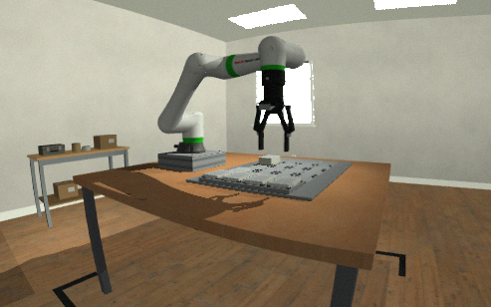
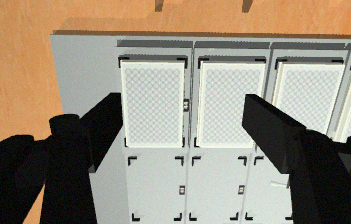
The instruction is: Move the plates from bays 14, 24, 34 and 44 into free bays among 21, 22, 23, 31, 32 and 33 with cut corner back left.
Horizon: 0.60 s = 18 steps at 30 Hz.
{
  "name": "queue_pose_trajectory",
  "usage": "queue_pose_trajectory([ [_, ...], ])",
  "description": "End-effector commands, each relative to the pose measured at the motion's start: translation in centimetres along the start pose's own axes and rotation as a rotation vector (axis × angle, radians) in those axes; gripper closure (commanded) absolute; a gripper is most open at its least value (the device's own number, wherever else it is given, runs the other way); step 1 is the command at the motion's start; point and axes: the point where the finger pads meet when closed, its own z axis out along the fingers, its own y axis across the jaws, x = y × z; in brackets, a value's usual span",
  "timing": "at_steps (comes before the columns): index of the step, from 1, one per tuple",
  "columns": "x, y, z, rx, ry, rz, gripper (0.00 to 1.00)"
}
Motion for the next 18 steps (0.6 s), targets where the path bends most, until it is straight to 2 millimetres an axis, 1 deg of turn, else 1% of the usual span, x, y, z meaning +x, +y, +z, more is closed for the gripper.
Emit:
queue_pose_trajectory([
  [1,-0.7,1.3,1.2,0.012,0.007,0.000,0.30],
  [3,-1.0,1.9,1.7,0.012,0.007,0.000,0.30],
  [5,-1.0,1.9,1.7,0.012,0.007,0.000,0.30],
  [18,-2.7,5.3,5.2,0.012,0.007,0.000,0.30],
])
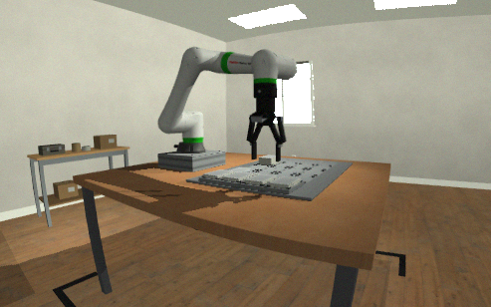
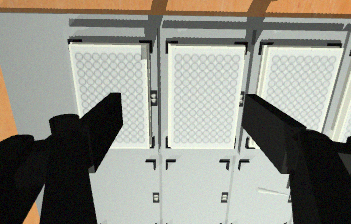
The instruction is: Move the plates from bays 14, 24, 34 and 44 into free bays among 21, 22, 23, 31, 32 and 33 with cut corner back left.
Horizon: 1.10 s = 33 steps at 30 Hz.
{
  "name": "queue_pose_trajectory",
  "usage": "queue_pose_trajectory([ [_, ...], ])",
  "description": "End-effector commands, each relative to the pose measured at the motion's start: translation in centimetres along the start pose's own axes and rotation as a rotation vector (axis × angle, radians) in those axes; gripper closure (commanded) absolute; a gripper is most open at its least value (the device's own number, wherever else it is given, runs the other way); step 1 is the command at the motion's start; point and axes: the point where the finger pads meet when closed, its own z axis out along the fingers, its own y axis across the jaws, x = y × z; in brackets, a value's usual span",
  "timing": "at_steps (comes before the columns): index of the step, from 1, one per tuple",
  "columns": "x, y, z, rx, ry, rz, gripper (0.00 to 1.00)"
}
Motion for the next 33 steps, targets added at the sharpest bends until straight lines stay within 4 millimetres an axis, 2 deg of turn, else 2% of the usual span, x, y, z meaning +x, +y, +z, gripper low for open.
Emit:
queue_pose_trajectory([
  [1,-0.6,1.2,1.1,0.007,0.004,0.000,0.30],
  [10,-1.5,2.9,2.8,0.007,0.004,0.000,0.30],
  [21,-1.5,2.9,2.9,0.007,0.004,0.000,0.30],
  [33,-1.5,2.9,4.5,0.007,0.004,0.000,0.30],
])
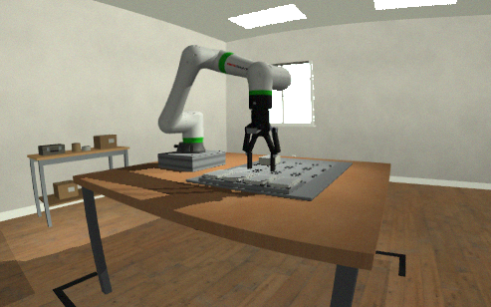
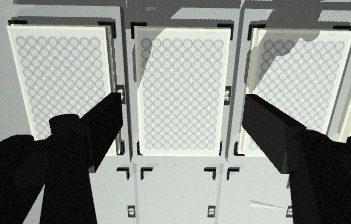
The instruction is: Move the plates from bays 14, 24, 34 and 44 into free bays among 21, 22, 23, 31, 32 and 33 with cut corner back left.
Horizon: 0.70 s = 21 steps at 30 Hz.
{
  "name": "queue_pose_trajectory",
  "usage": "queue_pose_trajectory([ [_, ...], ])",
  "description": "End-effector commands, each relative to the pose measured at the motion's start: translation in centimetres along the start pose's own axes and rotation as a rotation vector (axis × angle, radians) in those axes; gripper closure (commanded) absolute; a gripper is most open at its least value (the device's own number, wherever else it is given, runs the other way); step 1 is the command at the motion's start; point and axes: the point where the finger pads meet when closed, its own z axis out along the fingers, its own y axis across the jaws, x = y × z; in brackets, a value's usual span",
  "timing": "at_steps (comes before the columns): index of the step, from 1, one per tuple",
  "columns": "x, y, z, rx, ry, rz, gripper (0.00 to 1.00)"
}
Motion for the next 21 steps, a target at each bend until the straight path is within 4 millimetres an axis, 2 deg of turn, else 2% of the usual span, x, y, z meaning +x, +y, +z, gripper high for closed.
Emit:
queue_pose_trajectory([
  [1,0.0,-0.1,0.4,0.002,0.001,0.000,0.30],
  [14,0.0,-0.1,1.8,0.002,0.001,0.000,0.30],
  [21,0.0,-0.1,1.9,0.002,0.001,0.000,0.30],
])
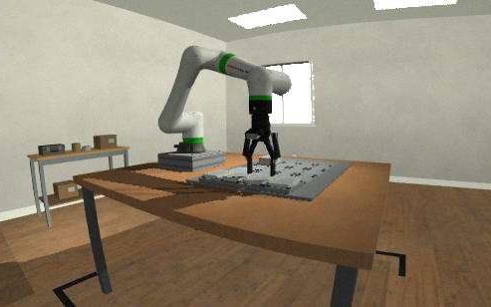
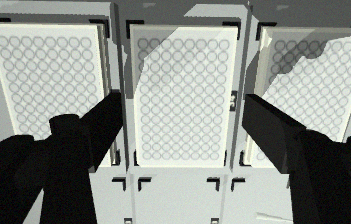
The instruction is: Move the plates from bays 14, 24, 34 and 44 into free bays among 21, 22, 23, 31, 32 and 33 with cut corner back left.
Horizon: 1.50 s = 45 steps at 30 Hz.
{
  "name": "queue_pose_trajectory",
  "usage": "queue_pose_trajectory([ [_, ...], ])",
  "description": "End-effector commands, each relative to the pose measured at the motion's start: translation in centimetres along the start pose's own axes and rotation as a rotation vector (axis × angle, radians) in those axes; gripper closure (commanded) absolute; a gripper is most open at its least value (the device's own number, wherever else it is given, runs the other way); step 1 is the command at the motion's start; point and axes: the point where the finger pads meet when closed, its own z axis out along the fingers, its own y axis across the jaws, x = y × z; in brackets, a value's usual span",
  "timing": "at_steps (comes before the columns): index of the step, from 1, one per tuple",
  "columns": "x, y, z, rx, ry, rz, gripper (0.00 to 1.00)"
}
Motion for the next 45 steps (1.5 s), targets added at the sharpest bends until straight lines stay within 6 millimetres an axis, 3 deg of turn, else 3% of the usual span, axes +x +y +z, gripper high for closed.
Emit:
queue_pose_trajectory([
  [1,0.0,-0.1,-0.1,0.002,0.001,0.000,0.30],
  [13,0.0,-0.1,-0.1,0.002,0.001,0.000,0.30],
  [30,0.0,-0.1,1.9,0.002,0.001,0.000,0.30],
  [45,0.0,-0.1,1.9,0.002,0.001,0.000,0.31],
])
